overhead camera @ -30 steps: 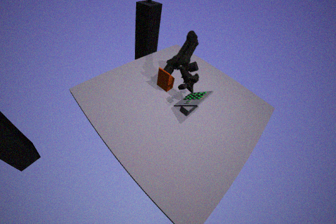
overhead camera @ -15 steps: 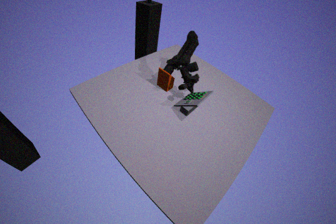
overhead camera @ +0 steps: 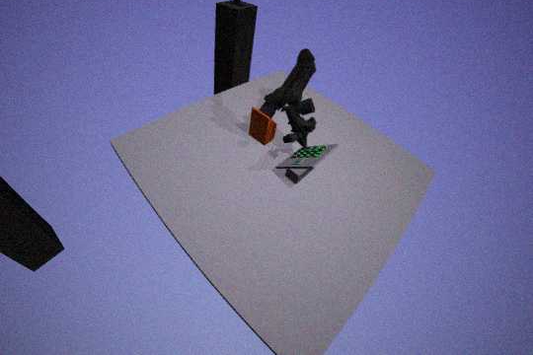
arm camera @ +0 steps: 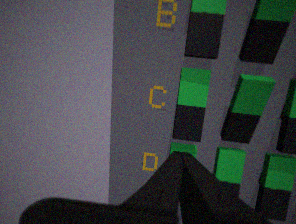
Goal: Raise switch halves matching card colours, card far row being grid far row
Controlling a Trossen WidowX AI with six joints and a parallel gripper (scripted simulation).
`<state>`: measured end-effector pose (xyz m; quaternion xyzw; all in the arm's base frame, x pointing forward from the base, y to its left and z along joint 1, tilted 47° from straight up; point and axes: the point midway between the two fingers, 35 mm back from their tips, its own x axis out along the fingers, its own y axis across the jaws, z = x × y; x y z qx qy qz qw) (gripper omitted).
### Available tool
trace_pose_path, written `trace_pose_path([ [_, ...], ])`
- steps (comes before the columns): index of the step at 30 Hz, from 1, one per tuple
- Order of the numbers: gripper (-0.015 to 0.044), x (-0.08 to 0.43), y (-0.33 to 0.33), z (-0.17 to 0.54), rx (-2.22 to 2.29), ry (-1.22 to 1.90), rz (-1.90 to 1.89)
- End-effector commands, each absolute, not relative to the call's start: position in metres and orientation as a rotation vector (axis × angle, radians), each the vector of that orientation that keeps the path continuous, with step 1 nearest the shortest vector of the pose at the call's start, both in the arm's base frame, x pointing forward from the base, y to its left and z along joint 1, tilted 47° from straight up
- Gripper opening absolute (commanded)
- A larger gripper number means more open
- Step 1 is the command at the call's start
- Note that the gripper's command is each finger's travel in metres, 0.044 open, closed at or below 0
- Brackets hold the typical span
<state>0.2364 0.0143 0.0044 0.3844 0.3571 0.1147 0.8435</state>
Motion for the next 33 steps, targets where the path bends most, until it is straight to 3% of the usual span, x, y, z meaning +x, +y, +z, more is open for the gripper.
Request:
trace_pose_path([
  [1, 0.0, 0.236, 0.015, 0.003, 0.817, 0.759, 0.237],
  [8, 0.0, 0.234, 0.011, 0.005, 0.808, 0.759, 0.239],
  [19, 0.0, 0.188, -0.015, 0.035, 0.817, 0.738, 0.224],
  [33, 0.0, 0.173, -0.022, 0.008, 0.815, 0.738, 0.223],
])
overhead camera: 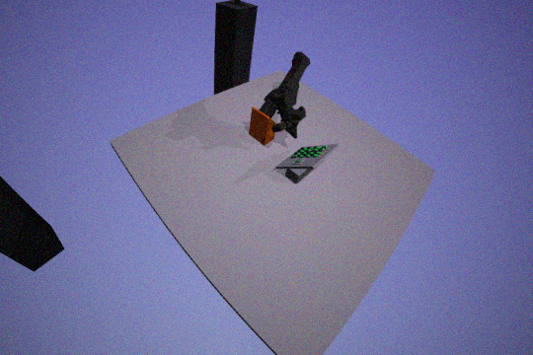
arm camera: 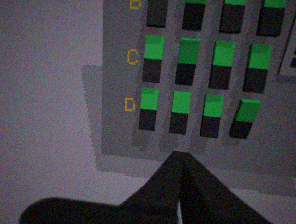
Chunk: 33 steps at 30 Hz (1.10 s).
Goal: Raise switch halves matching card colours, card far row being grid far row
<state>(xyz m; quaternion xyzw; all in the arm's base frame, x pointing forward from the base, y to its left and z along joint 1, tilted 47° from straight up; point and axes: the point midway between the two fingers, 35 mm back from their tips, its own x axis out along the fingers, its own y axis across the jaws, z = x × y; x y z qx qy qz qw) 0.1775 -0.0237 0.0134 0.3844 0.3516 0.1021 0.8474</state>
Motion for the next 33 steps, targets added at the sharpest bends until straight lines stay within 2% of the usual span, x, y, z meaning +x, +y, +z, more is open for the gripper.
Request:
trace_pose_path([
  [1, 0.0, 0.174, -0.022, 0.007, 0.815, 0.739, 0.222],
  [10, 0.0, 0.198, -0.006, -0.011, 0.845, 0.731, 0.221],
  [33, 0.0, 0.214, 0.003, -0.021, 0.85, 0.738, 0.234],
])
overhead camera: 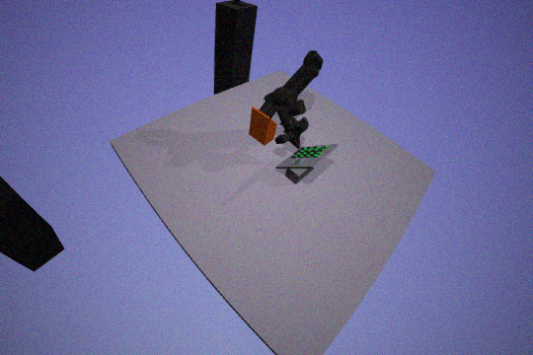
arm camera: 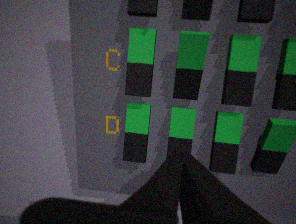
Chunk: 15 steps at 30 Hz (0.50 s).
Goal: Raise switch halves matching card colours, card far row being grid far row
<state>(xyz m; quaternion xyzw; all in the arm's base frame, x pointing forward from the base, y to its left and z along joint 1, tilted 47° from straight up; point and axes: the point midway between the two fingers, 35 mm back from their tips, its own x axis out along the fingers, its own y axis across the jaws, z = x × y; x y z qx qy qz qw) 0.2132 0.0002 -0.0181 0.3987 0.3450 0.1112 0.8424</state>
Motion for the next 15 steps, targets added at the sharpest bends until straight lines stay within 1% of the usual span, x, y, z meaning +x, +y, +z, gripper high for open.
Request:
trace_pose_path([
  [1, 0.0, 0.2152, 0.0039, -0.0222, 0.851, 0.739, 0.235],
  [15, 0.0, 0.2165, 0.0054, -0.0233, 0.852, 0.741, 0.237],
])
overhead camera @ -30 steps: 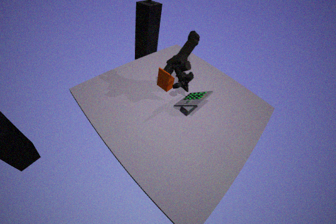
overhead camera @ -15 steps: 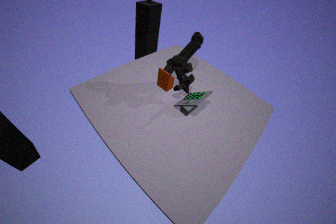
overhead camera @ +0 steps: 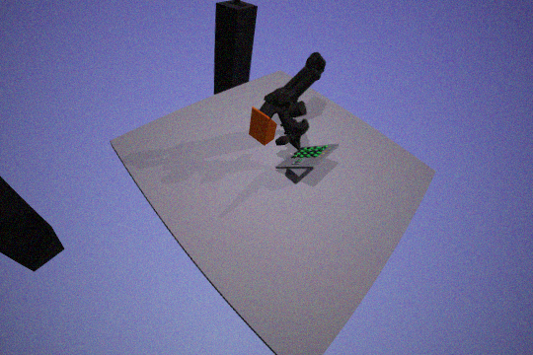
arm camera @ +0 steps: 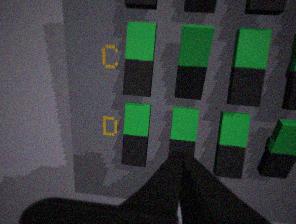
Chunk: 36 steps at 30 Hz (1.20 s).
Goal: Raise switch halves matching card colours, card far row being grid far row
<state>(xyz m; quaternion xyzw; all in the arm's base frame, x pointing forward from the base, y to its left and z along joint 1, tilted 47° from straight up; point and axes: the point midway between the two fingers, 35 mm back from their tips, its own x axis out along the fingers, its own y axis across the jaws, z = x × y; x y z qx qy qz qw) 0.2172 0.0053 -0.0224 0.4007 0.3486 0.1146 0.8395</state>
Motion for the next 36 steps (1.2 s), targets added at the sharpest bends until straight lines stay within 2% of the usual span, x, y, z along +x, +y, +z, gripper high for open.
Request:
trace_pose_path([
  [1, 0.0, 0.2165, 0.0054, -0.0233, 0.852, 0.741, 0.237],
  [36, 0.0, 0.2186, 0.0071, -0.0248, 0.852, 0.741, 0.237],
])
